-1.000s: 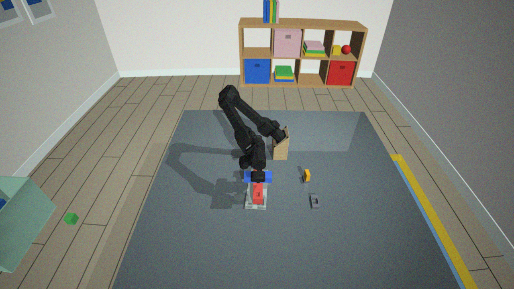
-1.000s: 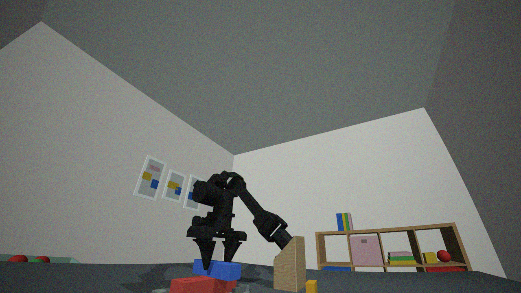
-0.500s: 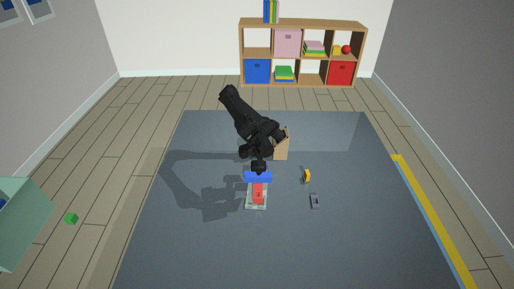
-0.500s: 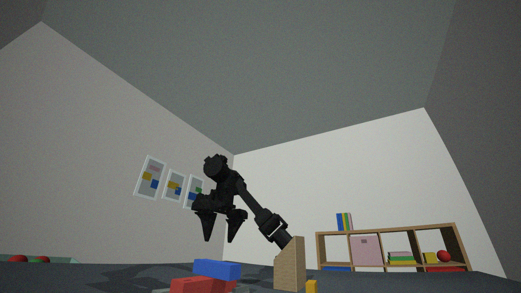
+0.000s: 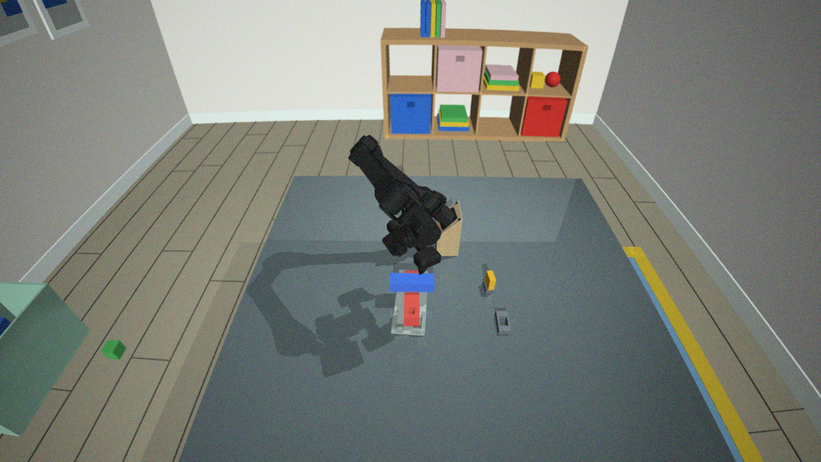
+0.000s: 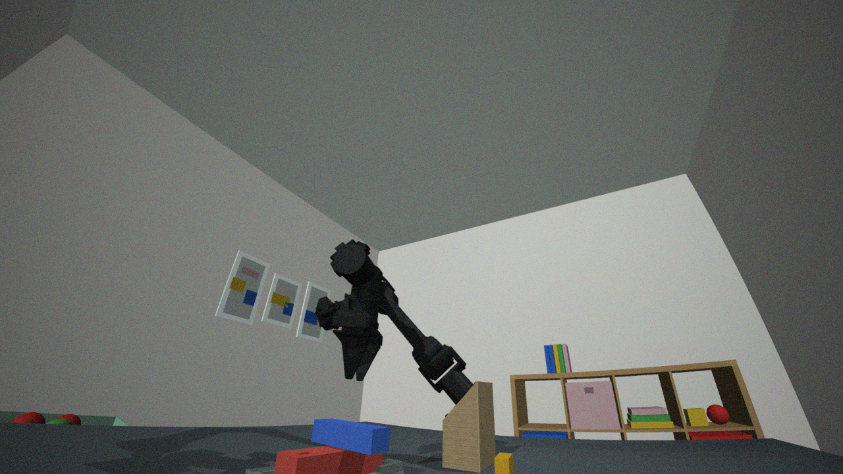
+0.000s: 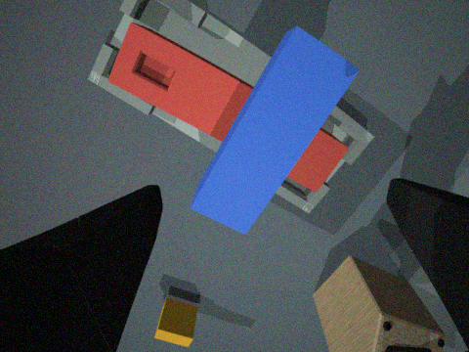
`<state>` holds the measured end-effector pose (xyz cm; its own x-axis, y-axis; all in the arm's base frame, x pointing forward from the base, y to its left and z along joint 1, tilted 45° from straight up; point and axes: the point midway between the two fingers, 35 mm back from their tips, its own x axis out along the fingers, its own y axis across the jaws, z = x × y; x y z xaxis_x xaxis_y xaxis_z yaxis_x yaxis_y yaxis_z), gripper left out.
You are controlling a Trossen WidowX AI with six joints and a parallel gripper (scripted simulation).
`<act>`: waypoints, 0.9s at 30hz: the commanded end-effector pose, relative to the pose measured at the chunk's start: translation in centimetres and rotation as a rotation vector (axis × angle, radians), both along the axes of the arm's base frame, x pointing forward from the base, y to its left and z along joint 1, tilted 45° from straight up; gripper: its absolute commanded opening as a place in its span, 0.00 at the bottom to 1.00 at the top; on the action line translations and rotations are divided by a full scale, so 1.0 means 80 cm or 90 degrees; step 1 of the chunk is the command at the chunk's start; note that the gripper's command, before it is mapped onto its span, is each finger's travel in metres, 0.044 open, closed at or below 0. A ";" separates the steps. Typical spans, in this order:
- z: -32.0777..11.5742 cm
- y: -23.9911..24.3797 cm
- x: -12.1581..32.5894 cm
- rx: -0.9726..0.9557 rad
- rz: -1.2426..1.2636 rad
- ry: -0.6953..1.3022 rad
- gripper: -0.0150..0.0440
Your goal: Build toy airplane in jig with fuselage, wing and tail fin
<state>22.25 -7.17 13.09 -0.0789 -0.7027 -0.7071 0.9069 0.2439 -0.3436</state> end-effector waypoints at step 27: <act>-0.051 0.056 0.025 0.075 0.532 0.500 1.00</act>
<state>23.39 -5.42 11.31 -0.0699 -0.6911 -0.7194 0.0114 0.7205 -0.6933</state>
